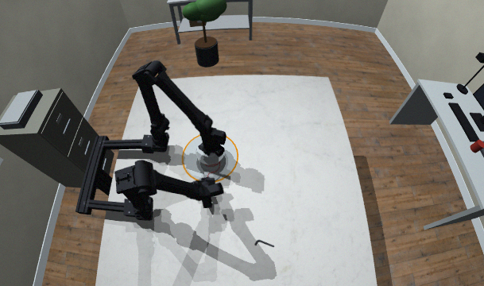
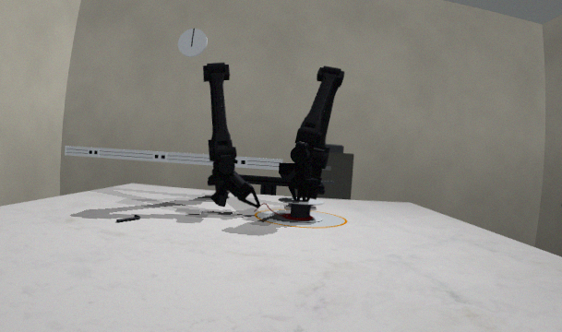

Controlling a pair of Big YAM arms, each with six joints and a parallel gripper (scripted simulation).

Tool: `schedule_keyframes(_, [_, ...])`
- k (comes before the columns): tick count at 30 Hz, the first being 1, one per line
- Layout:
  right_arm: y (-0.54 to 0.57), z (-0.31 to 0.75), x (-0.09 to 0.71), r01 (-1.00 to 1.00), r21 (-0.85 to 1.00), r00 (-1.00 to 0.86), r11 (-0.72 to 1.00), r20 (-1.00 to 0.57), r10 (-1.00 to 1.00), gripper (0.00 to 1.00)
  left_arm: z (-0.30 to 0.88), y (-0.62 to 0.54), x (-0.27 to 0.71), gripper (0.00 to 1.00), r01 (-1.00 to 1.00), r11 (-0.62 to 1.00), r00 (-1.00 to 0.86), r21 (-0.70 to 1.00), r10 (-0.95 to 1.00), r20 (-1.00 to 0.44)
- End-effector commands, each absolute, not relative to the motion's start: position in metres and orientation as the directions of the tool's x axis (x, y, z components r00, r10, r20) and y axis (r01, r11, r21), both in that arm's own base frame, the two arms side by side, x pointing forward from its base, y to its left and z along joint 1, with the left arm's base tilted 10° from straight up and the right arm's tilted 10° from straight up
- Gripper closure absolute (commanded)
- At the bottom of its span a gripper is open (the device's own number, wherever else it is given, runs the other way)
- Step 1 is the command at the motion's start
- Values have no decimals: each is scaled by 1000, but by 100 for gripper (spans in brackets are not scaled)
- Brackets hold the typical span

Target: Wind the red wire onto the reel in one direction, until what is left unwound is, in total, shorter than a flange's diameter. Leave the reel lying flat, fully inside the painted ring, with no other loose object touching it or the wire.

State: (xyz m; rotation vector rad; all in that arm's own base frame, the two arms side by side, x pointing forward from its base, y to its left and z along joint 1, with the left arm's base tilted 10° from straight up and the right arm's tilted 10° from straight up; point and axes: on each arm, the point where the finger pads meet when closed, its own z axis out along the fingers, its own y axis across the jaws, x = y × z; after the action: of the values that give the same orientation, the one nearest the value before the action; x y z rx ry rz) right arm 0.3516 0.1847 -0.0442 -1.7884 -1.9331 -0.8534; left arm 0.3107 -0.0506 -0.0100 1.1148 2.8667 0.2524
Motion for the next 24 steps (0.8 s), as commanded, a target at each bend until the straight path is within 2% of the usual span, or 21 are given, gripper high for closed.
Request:
schedule_keyframes(1, [186, -37, 365, 978, 210, -136, -3, 642, 754, 100, -13, -44, 308, 48, 665, 726, -737, 172, 675, 1])
schedule_keyframes(15, [187, -35, 364, 980, 193, -152, 37, 624, 767, 100, -18, -40, 297, 48, 647, 743, -754, 172, 657, -4])
schedule_keyframes(19, [195, -33, 365, 981, 191, -149, 33, 632, 761, 100, -18, -40, 297, 48, 532, 830, -839, 170, 543, -28])
schedule_keyframes(22, [207, -33, 365, 981, 193, -152, 32, 648, 746, 100, -18, -40, 297, 48, 343, 925, -932, 160, 357, -63])
schedule_keyframes(24, [207, -33, 365, 981, 193, -152, 32, 648, 746, 100, -18, -40, 297, 48, 343, 925, -932, 160, 357, -63])
